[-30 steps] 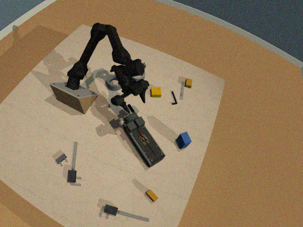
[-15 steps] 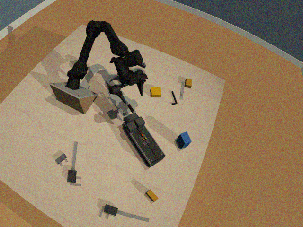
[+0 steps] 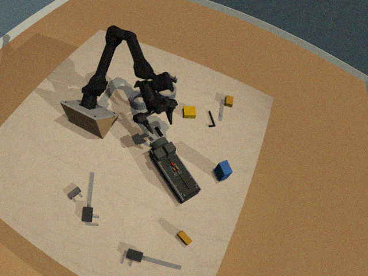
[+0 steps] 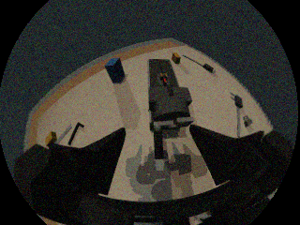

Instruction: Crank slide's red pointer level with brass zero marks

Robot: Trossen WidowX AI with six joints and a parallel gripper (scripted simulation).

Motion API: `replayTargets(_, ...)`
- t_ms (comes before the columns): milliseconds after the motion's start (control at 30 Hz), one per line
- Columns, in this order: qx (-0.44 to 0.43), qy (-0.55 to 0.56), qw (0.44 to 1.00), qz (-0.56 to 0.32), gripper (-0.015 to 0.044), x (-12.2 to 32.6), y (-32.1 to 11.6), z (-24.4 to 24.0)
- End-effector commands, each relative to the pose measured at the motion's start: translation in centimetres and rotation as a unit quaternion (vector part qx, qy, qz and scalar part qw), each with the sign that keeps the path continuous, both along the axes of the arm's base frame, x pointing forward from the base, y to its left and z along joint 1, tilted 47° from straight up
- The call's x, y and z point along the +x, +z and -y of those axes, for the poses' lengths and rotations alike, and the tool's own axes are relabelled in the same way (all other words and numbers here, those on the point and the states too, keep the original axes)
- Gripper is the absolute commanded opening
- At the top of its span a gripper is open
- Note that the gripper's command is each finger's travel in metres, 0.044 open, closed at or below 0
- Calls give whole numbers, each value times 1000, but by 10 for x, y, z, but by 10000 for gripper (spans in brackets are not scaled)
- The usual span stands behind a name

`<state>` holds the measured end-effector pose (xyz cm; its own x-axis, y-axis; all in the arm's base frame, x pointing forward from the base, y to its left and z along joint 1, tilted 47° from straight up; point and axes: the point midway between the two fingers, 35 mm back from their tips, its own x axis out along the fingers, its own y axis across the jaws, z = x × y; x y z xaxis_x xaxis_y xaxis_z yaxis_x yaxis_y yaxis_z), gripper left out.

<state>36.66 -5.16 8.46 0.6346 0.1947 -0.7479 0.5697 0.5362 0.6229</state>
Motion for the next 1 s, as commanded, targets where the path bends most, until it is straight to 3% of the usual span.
replayTargets(0, 1, -7, 1000, -2, 440, -1, -9, -5)
replayTargets(967, 2, -6, 1000, -3, 440, 3, -40, -38)
